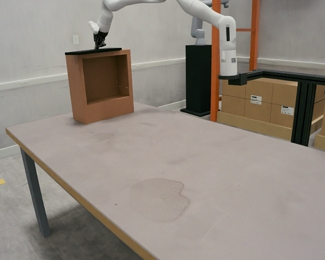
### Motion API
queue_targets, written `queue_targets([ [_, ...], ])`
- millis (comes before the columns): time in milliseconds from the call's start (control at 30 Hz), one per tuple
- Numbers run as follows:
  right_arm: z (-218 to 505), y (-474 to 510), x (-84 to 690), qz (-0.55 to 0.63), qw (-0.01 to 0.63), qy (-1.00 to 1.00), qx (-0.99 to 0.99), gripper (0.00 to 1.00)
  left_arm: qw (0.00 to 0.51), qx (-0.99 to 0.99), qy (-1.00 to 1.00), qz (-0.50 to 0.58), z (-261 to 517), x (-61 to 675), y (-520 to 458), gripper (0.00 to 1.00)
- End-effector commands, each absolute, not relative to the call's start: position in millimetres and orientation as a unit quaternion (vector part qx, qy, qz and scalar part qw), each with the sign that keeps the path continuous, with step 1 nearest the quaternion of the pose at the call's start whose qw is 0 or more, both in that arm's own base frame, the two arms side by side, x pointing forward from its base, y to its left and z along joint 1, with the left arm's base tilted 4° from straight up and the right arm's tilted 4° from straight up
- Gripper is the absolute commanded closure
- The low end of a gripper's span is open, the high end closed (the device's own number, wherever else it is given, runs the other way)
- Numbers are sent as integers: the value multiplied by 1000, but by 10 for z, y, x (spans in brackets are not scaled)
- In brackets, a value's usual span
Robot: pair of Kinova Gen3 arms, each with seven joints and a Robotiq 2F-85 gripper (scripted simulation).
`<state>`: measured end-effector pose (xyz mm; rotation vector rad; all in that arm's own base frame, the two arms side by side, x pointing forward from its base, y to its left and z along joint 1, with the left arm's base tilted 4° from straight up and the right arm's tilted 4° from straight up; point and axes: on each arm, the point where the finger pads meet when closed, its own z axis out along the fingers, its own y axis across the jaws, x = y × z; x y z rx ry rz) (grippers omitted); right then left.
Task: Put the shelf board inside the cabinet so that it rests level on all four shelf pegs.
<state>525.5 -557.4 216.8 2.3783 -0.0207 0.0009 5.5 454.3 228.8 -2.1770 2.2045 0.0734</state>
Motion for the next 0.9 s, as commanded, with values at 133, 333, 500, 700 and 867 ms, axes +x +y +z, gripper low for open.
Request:
queue_targets([
  [133,2192,-5629,5256,1,373,-9,928,903,22,-702,711,24,2295,54,4546,2],
  [333,2194,-5654,5256,1,373,-9,928,903,22,-702,711,24,2295,54,4546,2],
  [500,2209,-5653,5256,1,373,-9,928,903,22,-702,711,24,2295,54,4546,2],
  [700,2265,-5649,5255,1,373,-9,928,903,22,-702,711,24,2295,54,4546,2],
  [867,2383,-5641,5254,1,373,-9,928,903,22,-702,711,24,2295,54,4546,2],
])
